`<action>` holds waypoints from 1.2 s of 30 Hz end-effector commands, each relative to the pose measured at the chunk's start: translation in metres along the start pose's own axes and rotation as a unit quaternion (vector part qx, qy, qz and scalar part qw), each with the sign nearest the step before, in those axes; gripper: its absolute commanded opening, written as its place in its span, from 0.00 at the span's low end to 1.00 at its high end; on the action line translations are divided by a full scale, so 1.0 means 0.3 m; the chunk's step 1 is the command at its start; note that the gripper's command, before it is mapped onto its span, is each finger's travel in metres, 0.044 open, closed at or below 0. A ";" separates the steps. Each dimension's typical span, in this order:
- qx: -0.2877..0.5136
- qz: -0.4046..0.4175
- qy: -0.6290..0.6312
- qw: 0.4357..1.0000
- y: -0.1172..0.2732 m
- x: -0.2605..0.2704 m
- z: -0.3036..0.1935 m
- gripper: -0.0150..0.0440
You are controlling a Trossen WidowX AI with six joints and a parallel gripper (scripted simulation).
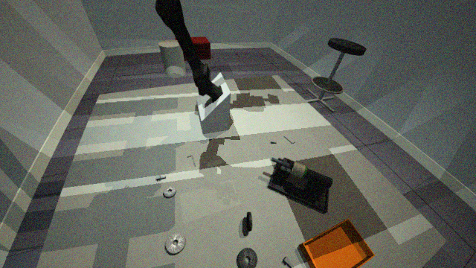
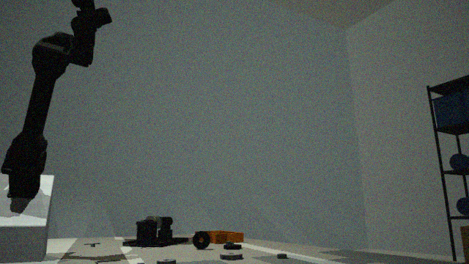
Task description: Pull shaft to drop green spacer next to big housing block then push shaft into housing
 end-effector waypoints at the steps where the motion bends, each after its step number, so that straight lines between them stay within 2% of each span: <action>1: -0.002 -0.003 0.000 1.000 0.004 -0.005 0.007 0.98; 8: -0.084 -0.107 -0.012 0.991 0.204 -0.174 0.260 1.00; 18: -0.246 -0.243 -0.043 0.937 0.641 -0.325 0.613 1.00; 27: -0.408 -0.325 -0.083 0.849 1.121 -0.343 0.817 1.00; 36: -0.572 -0.365 -0.130 0.723 1.617 -0.263 0.869 1.00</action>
Point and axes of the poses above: the point midway between the two fingers, 35 mm back from their tips, its own y axis back along the fingers, its own x axis across the jaws, z = x × y, the point moved 2 cm from there along y, back along the fingers, and after that the axes turned 10 degrees about -y, right-handed, at the moved point
